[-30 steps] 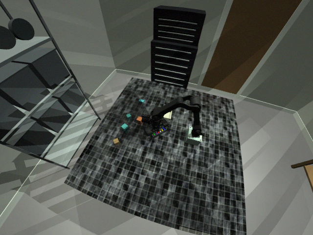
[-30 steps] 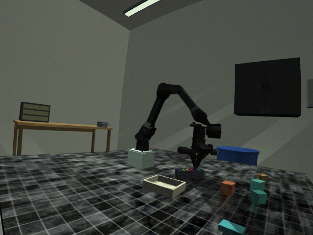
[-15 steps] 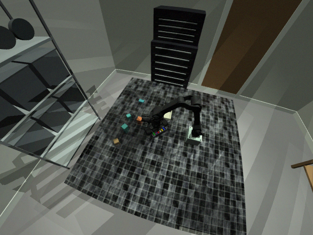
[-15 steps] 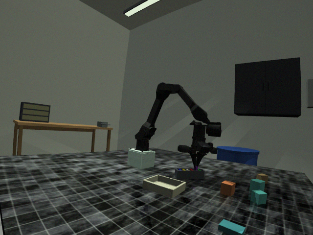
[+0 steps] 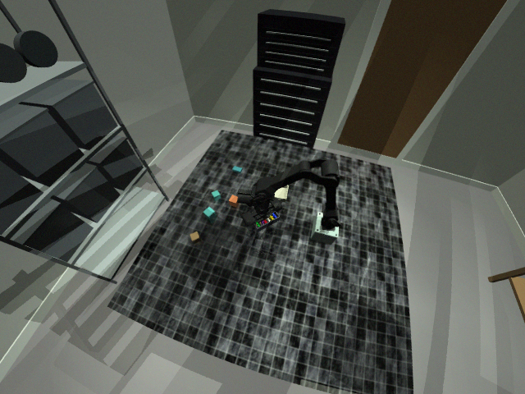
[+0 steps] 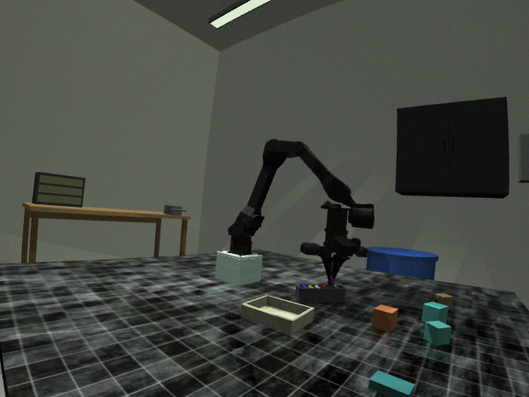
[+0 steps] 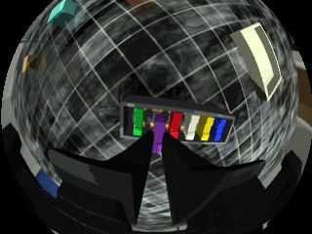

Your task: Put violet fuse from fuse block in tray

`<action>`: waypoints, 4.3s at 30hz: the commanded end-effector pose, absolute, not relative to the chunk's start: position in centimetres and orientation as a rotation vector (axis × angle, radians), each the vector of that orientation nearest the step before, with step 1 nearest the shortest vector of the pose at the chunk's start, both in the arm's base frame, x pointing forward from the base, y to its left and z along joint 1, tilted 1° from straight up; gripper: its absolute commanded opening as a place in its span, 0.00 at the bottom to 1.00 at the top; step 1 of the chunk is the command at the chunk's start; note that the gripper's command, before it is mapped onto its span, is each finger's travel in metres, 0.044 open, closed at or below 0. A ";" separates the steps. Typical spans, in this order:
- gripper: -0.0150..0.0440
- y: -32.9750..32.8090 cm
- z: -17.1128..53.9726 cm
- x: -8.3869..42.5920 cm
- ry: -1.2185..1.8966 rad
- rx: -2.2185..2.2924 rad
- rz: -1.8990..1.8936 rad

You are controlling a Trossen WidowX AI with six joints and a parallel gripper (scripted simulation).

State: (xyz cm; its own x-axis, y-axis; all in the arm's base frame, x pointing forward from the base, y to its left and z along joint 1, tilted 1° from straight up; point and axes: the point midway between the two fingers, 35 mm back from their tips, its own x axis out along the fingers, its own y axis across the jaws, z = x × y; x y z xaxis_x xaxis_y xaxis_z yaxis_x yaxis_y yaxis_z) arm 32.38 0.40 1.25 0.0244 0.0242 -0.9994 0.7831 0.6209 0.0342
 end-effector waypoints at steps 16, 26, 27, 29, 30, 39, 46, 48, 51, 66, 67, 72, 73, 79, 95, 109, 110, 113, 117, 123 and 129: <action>0.25 0.3 2.5 32.4 1.437 0.725 -0.672; 0.25 0.3 3.4 32.4 1.437 0.725 -0.672; 0.25 0.3 3.6 32.4 1.437 0.725 -0.672; 0.25 0.3 3.9 32.4 1.437 0.725 -0.672; 0.25 0.3 4.1 32.4 1.437 0.725 -0.672; 0.25 0.3 4.7 32.4 1.437 0.725 -0.672; 0.25 -1.6 4.7 32.5 1.436 0.724 -0.673; 0.25 -2.8 4.6 32.6 1.435 0.723 -0.674; 0.25 -4.5 4.6 32.5 1.435 0.722 -0.675; 0.25 -12.9 4.5 31.1 1.433 0.716 -0.680; 0.25 -13.5 4.5 31.0 1.433 0.716 -0.680; 0.25 -16.2 4.4 29.9 1.433 0.714 -0.682; 0.25 -16.8 4.4 29.7 1.433 0.714 -0.682; 0.25 -19.9 4.3 28.1 1.433 0.712 -0.684; 0.25 -22.2 3.4 26.7 1.433 0.711 -0.685; 0.25 -22.2 1.1 26.8 1.433 0.711 -0.685; 0.25 -22.2 0.9 26.8 1.433 0.711 -0.685; 0.25 -22.2 0.5 26.8 1.433 0.711 -0.685; 0.25 -22.2 0.2 26.8 1.433 0.711 -0.685; 0.25 -22.2 0.2 26.8 1.433 0.711 -0.685; 0.43 -22.2 0.6 26.9 1.425 0.712 -0.688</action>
